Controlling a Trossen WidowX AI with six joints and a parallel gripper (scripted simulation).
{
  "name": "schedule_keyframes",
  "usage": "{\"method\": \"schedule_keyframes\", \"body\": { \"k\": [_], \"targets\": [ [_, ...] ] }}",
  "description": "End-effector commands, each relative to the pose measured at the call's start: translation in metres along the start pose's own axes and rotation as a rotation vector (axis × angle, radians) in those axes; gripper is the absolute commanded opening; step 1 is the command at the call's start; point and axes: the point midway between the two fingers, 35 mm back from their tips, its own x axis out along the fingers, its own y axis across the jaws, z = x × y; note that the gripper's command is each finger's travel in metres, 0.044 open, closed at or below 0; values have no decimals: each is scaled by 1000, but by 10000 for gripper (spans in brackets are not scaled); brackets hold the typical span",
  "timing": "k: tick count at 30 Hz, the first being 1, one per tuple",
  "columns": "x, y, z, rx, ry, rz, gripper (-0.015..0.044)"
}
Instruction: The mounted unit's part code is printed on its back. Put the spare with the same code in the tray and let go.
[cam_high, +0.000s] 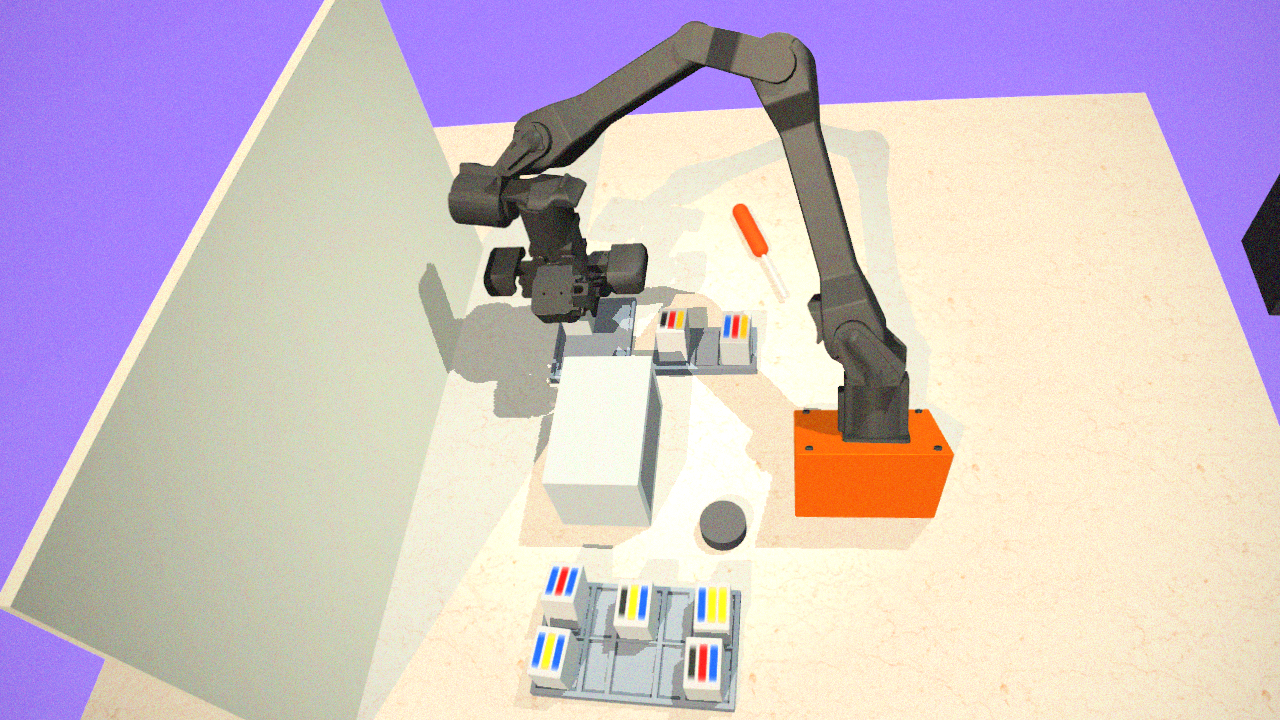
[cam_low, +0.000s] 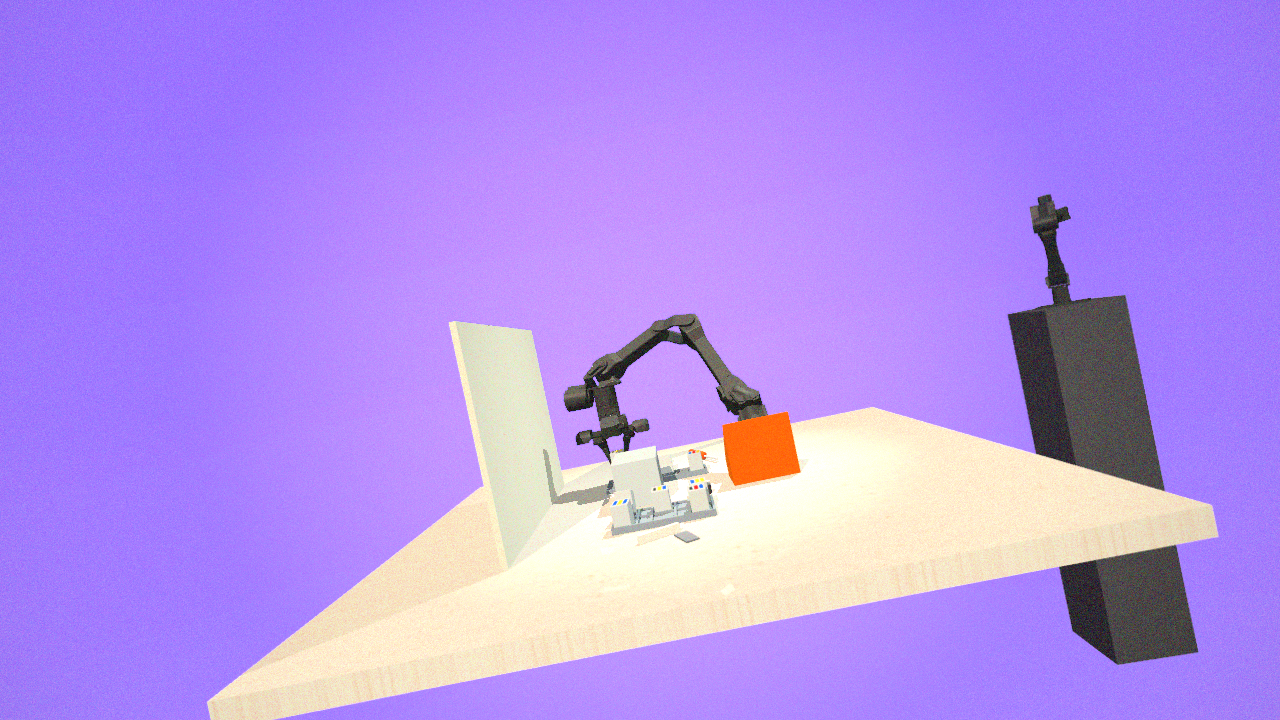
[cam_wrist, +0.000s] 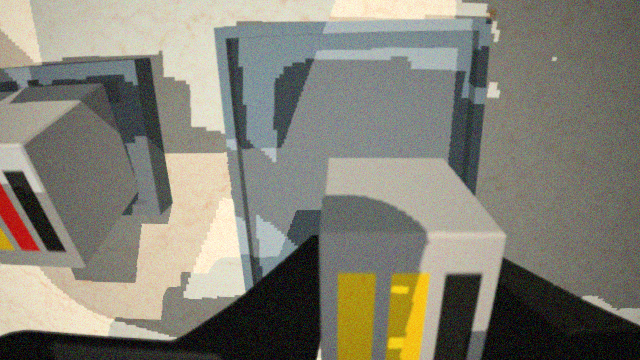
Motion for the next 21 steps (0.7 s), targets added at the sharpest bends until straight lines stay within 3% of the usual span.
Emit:
{"method": "schedule_keyframes", "body": {
  "k": [1,21],
  "targets": [
    [4,1,1,-6,-3,0,0],
    [20,4,0,-7,1,0,0]
  ]
}}
